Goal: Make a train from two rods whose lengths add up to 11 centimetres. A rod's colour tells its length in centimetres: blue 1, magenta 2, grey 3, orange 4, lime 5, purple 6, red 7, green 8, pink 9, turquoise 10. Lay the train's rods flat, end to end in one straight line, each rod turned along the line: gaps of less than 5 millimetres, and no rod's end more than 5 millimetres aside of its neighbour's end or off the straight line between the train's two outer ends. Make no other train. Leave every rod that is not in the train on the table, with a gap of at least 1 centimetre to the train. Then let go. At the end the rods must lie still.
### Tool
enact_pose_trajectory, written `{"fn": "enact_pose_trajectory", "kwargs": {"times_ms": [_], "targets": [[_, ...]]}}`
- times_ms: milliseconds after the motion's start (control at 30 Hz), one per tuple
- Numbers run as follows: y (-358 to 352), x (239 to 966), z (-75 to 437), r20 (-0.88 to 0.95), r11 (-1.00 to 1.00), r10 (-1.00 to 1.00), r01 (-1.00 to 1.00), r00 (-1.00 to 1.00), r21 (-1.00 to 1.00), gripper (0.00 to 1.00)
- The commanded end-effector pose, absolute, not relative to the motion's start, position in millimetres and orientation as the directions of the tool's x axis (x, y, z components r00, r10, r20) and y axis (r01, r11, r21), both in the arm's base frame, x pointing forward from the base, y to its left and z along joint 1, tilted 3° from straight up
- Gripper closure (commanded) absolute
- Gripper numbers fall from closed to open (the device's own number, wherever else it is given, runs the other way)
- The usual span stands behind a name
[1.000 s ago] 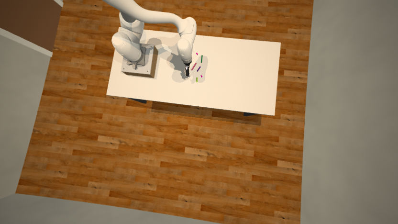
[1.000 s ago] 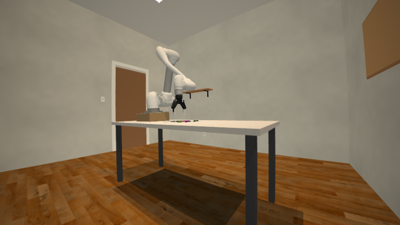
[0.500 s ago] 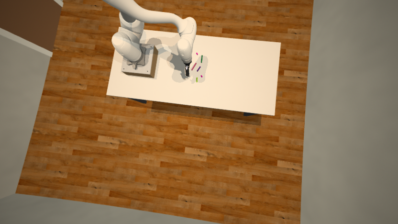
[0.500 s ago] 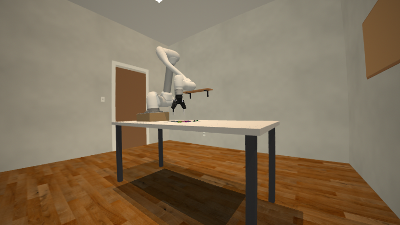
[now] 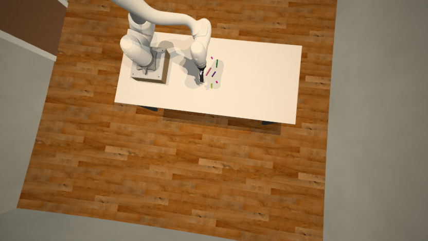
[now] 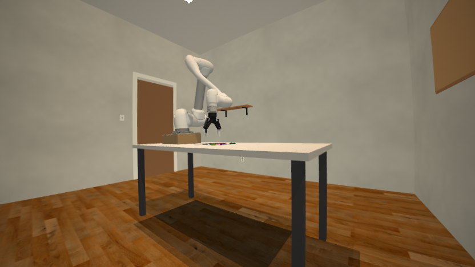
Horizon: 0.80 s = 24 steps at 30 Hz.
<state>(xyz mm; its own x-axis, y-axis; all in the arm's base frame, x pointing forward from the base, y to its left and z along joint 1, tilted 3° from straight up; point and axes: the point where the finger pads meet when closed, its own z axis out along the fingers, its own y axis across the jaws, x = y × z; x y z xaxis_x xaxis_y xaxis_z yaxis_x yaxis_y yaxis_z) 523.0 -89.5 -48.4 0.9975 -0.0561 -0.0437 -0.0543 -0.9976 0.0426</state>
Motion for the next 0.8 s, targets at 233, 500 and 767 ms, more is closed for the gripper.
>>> {"fn": "enact_pose_trajectory", "kwargs": {"times_ms": [233, 500, 767], "targets": [[-84.1, 531.6, -48.7, -0.051, -0.990, 0.136, 0.138, 0.989, 0.033, 0.00], [-74.1, 546.6, -49.4, -0.059, -0.887, 0.460, 0.461, 0.886, 0.015, 0.00], [-64.9, 559.4, -50.2, -0.061, -0.714, 0.699, 0.700, 0.713, -0.003, 0.00]]}}
